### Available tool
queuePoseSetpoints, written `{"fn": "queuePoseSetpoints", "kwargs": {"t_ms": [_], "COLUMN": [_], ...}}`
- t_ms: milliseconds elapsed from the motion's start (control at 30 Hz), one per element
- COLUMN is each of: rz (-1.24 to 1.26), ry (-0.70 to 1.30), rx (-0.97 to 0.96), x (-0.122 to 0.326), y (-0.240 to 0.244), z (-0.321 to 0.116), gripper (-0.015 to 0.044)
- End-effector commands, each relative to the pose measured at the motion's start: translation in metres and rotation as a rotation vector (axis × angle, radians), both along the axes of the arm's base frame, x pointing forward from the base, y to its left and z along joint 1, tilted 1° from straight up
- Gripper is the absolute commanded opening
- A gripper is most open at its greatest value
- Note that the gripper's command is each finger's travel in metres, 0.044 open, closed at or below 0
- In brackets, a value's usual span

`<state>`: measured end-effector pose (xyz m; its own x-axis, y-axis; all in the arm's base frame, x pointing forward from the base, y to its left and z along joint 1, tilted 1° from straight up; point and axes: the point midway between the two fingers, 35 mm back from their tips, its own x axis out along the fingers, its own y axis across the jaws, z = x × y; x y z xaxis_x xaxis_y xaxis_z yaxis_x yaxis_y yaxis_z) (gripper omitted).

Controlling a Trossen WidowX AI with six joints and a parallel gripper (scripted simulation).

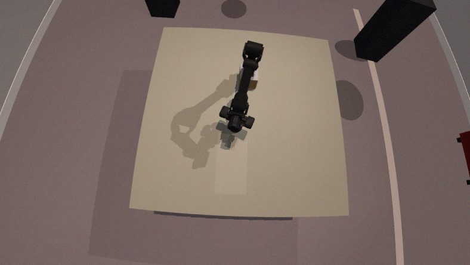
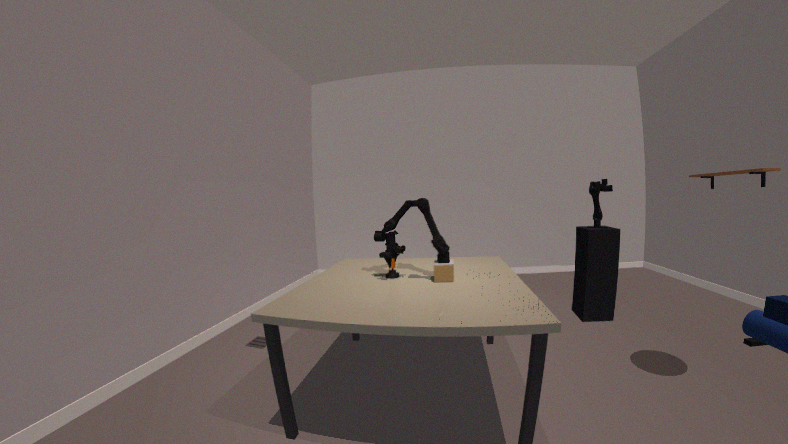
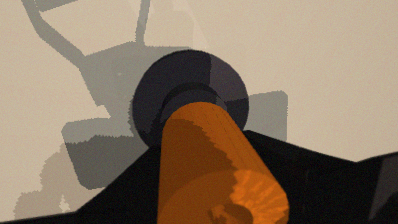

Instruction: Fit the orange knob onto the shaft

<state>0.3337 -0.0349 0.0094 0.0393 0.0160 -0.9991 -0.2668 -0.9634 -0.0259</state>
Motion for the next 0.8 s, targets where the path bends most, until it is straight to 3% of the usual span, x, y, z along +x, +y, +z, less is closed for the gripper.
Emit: {"fn": "queuePoseSetpoints", "kwargs": {"t_ms": [0, 767], "rz": [0.005, -0.003], "ry": [-0.003, -0.003], "rx": [0.002, 0.002], "x": [-0.0001, 0.0018], "y": [0.0003, -0.0003], "z": [-0.0012, 0.0043], "gripper": [0.0, 0.0]}}
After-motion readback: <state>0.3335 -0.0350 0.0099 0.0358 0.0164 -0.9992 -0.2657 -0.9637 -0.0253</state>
